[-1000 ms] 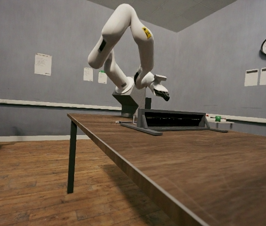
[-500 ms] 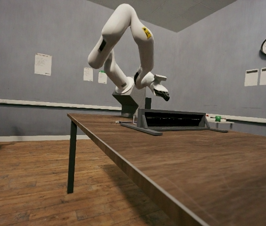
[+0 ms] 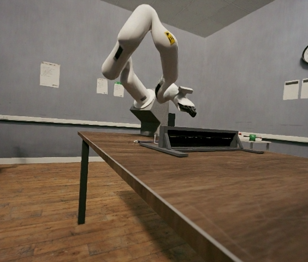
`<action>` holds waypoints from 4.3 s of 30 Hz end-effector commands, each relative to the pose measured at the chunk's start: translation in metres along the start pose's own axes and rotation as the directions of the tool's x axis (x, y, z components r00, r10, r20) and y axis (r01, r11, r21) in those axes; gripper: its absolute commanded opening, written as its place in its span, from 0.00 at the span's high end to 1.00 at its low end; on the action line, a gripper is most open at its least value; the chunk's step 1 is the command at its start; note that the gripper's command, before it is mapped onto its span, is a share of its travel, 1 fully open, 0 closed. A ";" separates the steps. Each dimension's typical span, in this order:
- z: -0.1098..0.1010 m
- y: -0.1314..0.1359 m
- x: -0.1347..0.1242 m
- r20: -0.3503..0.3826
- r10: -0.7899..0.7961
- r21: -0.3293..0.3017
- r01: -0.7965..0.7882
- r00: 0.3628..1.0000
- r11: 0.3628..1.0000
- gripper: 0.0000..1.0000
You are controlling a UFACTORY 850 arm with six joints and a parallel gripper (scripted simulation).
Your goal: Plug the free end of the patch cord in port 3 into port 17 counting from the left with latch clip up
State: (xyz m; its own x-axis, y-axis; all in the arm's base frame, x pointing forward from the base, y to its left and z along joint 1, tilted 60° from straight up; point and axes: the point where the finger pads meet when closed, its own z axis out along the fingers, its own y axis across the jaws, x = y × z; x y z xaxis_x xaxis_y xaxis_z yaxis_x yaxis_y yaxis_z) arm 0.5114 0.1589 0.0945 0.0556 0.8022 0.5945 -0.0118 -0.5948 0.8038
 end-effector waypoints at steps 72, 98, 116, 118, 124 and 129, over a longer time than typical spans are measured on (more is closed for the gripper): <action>-0.049 0.100 0.000 -0.001 0.000 0.000 0.000 1.000 1.000 1.00; -0.006 0.100 0.000 -0.001 0.000 0.000 0.000 1.000 1.000 1.00; 0.000 0.100 0.000 -0.001 0.000 0.000 0.000 1.000 1.000 1.00; 0.000 0.100 0.000 -0.001 0.000 0.000 0.000 1.000 1.000 1.00; 0.000 0.100 0.000 -0.001 0.000 0.000 0.000 1.000 1.000 1.00; 0.000 0.100 0.000 -0.001 0.000 0.000 0.000 1.000 1.000 1.00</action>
State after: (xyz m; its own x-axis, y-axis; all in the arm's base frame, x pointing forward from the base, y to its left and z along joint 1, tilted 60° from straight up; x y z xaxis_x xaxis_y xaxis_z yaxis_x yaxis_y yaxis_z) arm 0.5103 0.0995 0.1750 0.0554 0.8021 0.5946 -0.0118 -0.5950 0.8037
